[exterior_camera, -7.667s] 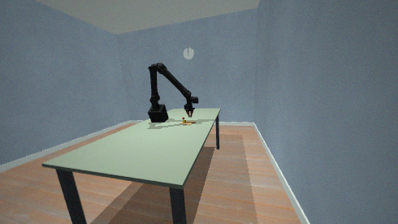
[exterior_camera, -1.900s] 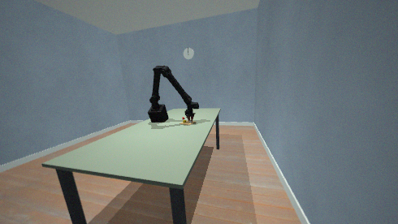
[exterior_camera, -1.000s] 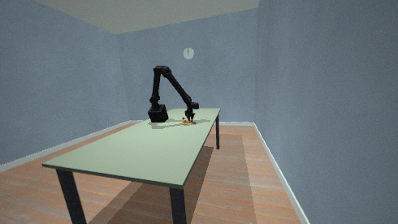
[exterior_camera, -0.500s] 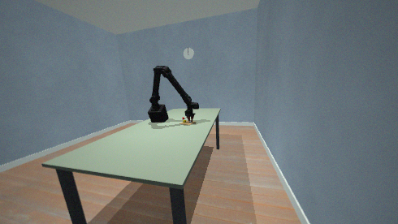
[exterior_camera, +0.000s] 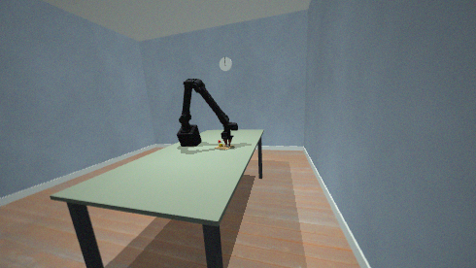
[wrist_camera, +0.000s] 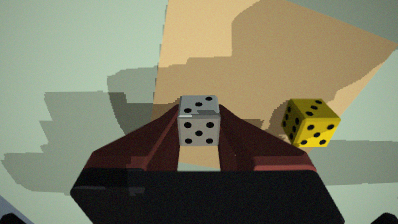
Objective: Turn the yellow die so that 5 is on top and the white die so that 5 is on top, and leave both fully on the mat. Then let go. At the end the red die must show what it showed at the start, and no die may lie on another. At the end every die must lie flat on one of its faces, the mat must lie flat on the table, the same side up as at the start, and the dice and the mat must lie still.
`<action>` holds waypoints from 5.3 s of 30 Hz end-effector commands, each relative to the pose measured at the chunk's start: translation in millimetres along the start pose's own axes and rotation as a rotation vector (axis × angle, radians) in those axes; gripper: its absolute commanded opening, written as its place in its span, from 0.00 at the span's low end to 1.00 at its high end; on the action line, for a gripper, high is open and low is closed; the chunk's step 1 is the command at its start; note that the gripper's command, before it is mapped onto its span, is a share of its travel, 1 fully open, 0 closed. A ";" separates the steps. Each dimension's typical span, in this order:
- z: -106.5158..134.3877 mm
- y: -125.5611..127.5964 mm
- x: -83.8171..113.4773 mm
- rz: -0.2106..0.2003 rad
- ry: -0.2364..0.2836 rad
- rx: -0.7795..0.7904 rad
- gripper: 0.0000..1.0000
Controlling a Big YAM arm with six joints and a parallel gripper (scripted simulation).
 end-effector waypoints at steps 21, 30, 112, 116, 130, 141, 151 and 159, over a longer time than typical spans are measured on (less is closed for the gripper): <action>0.6 11.5 0.1 -0.023 0.006 -0.005 0.38; 2.2 13.8 17.3 -0.036 0.010 -0.005 0.38; -0.8 7.7 190.1 -0.011 0.003 -0.015 1.00; -0.7 8.6 190.7 -0.012 0.003 -0.016 1.00; -0.7 8.6 190.7 -0.012 0.003 -0.014 1.00; -0.7 8.6 190.7 -0.012 0.003 -0.014 1.00; -0.7 8.6 190.7 -0.012 0.003 -0.014 1.00; -0.7 8.6 190.7 -0.012 0.003 -0.014 1.00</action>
Point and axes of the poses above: the point where the finger pads meet when closed, its own x axis back along the fingers, its own y axis across the jaws, z = x × y, the point moved 2 cm from there along x, back along the fingers, and after that the axes turned 11 degrees about -x, right-handed, at the moved point
